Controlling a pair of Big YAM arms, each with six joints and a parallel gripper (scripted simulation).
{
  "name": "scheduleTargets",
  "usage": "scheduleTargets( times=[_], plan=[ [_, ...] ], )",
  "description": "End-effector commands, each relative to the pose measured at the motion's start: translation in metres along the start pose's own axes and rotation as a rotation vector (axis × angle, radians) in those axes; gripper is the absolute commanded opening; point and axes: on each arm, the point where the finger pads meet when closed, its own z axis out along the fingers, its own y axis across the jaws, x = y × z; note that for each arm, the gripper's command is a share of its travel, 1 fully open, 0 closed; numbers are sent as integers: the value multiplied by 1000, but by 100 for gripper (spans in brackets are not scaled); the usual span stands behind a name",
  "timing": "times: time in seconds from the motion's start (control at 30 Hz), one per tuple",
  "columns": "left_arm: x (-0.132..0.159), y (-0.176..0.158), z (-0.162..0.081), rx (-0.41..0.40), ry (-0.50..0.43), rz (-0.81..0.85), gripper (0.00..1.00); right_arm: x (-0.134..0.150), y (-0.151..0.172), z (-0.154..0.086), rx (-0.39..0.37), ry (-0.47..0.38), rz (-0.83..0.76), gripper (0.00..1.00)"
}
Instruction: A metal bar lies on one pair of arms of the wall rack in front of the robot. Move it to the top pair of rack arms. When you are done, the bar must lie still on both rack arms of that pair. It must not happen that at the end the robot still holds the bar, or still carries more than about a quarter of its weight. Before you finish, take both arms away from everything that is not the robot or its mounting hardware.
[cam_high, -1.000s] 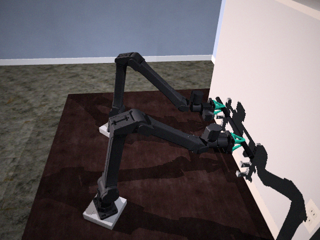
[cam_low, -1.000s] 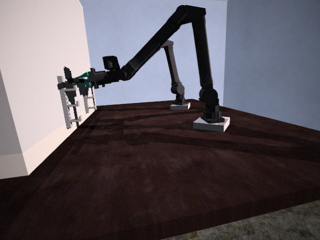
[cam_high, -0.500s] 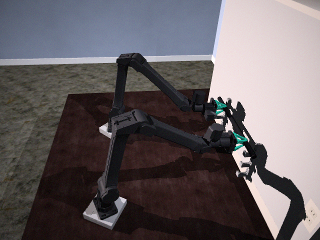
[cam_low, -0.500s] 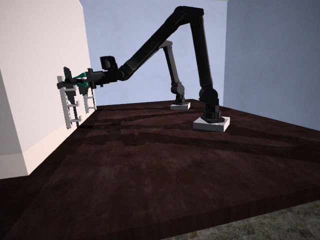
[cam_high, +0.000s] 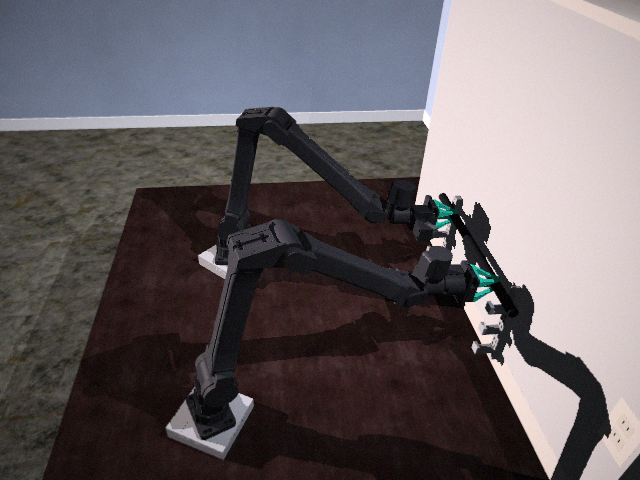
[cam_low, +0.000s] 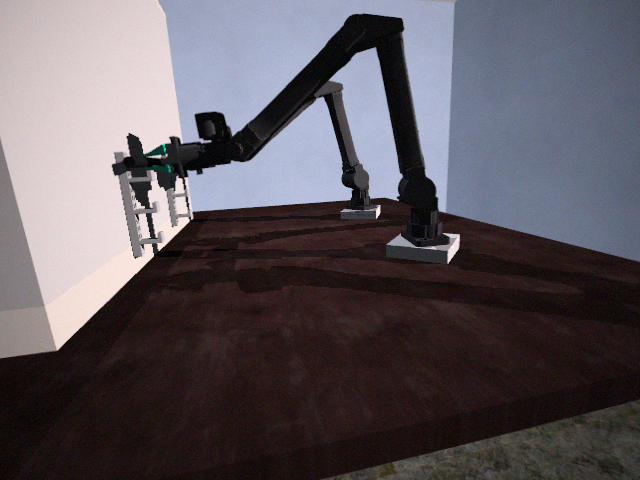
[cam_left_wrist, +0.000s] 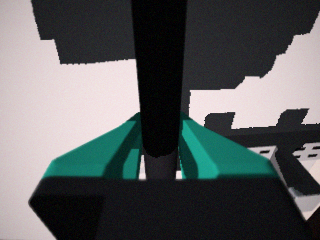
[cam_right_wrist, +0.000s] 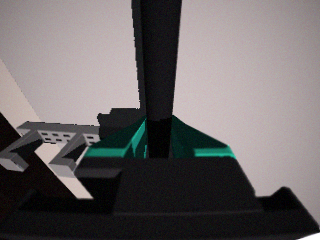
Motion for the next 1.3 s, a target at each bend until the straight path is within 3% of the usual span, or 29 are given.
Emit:
scheduleTargets(
  times=[0.0, 1.27],
  plan=[
    [1, 57, 18, -97, 11, -19, 0, 8, -54, 22, 90, 20, 16, 0],
    [1, 40, 18, -97, 11, -19, 0, 7, -37, 21, 90, 20, 16, 0]
  ],
)
